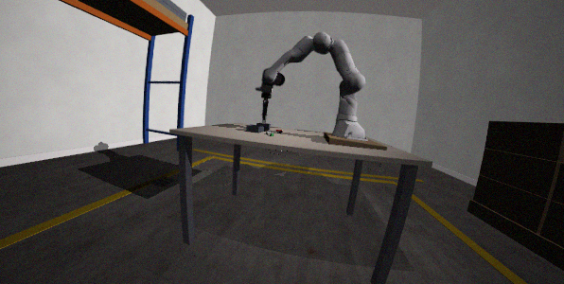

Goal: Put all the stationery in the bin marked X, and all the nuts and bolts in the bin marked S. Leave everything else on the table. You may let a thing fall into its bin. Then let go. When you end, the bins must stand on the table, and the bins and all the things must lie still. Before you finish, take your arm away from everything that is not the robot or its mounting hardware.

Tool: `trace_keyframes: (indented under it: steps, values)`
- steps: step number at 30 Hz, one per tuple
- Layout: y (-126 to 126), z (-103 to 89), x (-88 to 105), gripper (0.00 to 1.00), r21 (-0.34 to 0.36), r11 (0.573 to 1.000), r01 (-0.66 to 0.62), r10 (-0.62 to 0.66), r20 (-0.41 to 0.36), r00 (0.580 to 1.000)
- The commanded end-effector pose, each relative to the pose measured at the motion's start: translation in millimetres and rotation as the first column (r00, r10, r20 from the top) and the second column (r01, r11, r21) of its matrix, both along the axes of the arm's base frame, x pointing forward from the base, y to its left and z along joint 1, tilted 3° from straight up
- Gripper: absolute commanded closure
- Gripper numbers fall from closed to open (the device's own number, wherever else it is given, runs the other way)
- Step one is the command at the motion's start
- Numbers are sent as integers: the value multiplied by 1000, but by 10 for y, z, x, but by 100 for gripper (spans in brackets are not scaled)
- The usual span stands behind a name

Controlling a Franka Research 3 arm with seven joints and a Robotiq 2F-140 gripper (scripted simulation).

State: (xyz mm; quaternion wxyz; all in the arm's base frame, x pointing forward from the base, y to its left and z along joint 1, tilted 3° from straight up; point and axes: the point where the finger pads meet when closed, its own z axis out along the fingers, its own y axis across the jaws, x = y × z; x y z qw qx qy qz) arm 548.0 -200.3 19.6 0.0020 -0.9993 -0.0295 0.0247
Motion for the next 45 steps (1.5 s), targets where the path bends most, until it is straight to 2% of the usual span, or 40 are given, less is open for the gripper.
trace_keyframes:
  steps: [1,6,29,32,45]
  values:
    - [-5,112,-8,95,-1,1000,5,-5,-5,1000]
    - [-5,306,3,95,-1,1000,5,-5,-5,1000]
    - [-5,306,3,95,-1,1000,5,-5,-5,1000]
    - [44,306,13,95,-1,1000,5,-5,-5,1000]
    - [680,300,147,95,-1,1000,5,-5,-5,1000]
